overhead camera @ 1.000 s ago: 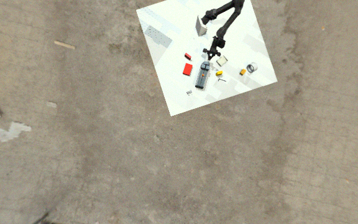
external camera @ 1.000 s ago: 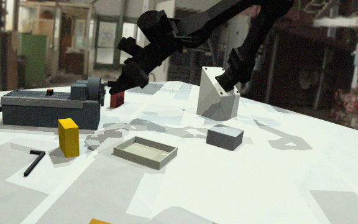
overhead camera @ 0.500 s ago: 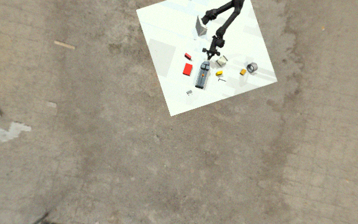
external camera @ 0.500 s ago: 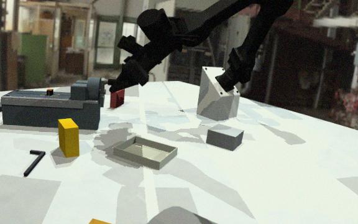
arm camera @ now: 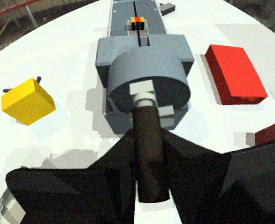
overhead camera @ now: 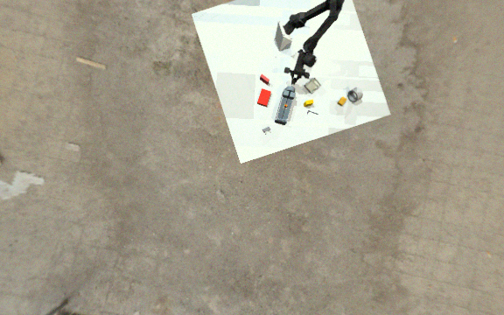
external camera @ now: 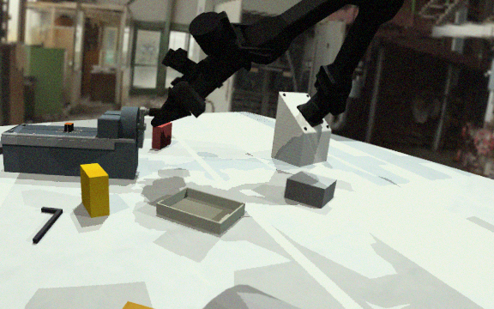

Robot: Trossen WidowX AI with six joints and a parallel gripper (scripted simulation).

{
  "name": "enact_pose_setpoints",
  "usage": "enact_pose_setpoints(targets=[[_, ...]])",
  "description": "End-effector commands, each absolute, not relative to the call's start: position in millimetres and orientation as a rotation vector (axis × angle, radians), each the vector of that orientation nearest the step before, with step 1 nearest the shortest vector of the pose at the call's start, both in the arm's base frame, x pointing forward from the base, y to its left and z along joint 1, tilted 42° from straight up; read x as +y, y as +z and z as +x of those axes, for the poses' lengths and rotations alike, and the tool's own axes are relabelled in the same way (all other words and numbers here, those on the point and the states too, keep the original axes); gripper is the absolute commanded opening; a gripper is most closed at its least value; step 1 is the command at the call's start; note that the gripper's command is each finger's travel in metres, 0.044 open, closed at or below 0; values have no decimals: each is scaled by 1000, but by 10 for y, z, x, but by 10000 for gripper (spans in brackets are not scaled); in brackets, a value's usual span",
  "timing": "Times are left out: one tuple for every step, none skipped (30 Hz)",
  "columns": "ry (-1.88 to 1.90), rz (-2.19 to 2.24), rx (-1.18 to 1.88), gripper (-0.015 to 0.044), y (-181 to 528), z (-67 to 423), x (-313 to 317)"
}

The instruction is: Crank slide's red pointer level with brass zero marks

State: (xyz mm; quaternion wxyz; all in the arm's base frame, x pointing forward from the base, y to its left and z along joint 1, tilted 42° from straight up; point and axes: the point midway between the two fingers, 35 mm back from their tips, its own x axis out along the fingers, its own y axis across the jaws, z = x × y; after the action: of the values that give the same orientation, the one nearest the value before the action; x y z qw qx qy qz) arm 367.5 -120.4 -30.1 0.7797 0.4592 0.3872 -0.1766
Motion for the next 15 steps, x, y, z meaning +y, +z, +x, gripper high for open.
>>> enact_pose_setpoints(targets=[[-404, 994, 838, 0, -338, 3611, -1264], [-404, 994, 838, 0, -340, 3610, -1264], [-404, 994, 838, 0, -342, 3609, -1265], [-404, 994, 838, 0, -343, 3608, -1265], [-404, 994, 838, 0, -345, 3606, -1266], [-404, 994, 838, 0, -346, 3605, -1266], [-404, 994, 838, 0, -348, 3604, -1267], [-404, 994, 838, 0, -349, 3603, -1267], [-404, 994, 838, 0, -351, 3602, -1267], [-404, 994, 838, 0, -352, 3601, -1268], [-404, 994, 838, 0, -354, 3600, -1268], [-404, 994, 838, 0, -355, 3599, -1269], [-404, 994, 838, 0, -356, 3598, -1269], [-404, 994, 838, 0, -358, 3597, -1269], [-404, 994, 838, 0, -359, 3597, -1270]])
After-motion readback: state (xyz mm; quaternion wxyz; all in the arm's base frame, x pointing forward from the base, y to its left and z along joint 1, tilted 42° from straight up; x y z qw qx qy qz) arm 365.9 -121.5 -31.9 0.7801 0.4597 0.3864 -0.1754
